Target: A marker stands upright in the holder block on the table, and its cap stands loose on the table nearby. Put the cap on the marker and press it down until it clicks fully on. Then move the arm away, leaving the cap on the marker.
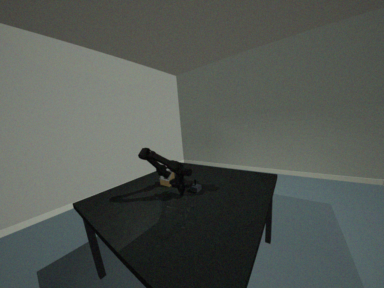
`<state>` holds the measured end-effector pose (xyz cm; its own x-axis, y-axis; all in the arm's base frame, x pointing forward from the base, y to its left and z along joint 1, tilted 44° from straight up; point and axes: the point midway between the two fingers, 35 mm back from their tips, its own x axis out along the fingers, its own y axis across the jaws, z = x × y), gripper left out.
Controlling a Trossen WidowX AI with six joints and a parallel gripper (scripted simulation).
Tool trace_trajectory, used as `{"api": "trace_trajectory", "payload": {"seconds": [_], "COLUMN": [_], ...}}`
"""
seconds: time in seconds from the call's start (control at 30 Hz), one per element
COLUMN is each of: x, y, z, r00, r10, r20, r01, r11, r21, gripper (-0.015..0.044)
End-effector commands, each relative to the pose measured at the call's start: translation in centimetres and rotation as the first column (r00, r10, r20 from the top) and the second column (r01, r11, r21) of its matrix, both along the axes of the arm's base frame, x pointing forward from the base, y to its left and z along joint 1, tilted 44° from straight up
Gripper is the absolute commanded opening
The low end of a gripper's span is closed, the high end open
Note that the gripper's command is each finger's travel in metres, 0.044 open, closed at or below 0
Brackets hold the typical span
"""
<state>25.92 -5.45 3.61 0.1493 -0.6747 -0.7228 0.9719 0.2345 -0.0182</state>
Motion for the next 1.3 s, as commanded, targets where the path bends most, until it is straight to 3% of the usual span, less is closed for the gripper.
{"api": "trace_trajectory", "payload": {"seconds": [0.0,0.13,0.87,1.27], "x": [0.0,0.0,-0.8,0.3], "y": [0.0,0.4,4.0,6.1], "z": [-0.1,0.3,4.2,4.0], "r00": [1.000,1.000,1.000,1.000], "r10": [0.002,0.003,0.002,0.004], "r20": [-0.004,-0.004,-0.005,-0.005], "r01": [-0.002,-0.003,-0.002,-0.004], "r11": [1.000,1.000,1.000,1.000], "r21": [-0.005,-0.003,-0.002,0.006], "gripper": [0.0093,0.0000,0.0000,0.0000]}}
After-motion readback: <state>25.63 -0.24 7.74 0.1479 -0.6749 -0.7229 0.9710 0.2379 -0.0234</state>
